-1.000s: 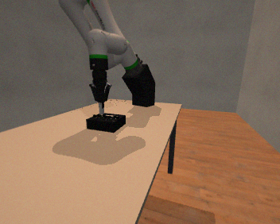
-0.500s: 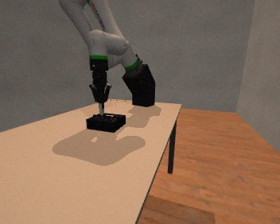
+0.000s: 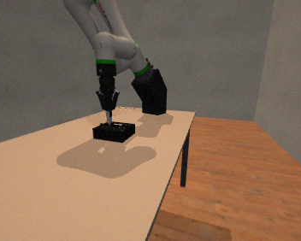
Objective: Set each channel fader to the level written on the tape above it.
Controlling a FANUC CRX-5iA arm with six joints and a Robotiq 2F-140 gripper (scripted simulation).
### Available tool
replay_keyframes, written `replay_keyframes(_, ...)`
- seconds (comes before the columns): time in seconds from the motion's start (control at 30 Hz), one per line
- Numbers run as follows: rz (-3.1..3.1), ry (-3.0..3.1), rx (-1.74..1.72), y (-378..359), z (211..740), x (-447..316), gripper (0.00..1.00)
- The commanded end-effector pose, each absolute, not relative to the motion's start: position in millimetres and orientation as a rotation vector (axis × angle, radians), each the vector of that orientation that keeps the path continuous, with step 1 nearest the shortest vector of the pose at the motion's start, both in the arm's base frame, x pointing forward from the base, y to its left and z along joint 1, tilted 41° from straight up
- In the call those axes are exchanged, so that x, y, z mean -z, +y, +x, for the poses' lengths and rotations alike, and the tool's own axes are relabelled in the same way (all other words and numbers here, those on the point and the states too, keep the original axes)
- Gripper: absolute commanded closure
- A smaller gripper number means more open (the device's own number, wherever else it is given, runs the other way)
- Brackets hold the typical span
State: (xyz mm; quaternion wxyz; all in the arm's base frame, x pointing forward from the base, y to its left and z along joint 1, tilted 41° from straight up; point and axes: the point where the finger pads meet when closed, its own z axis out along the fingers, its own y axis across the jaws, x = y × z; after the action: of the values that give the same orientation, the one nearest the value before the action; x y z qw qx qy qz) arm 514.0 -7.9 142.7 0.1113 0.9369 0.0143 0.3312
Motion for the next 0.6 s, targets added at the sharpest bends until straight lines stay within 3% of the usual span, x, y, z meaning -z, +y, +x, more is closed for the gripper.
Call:
replay_keyframes(0.0,2.751,0.042,-0.973,-7.8,514.3,-143.1,1.00)
replay_keyframes(0.57,2.751,0.042,-0.973,-7.2,518.4,-146.3,1.00)
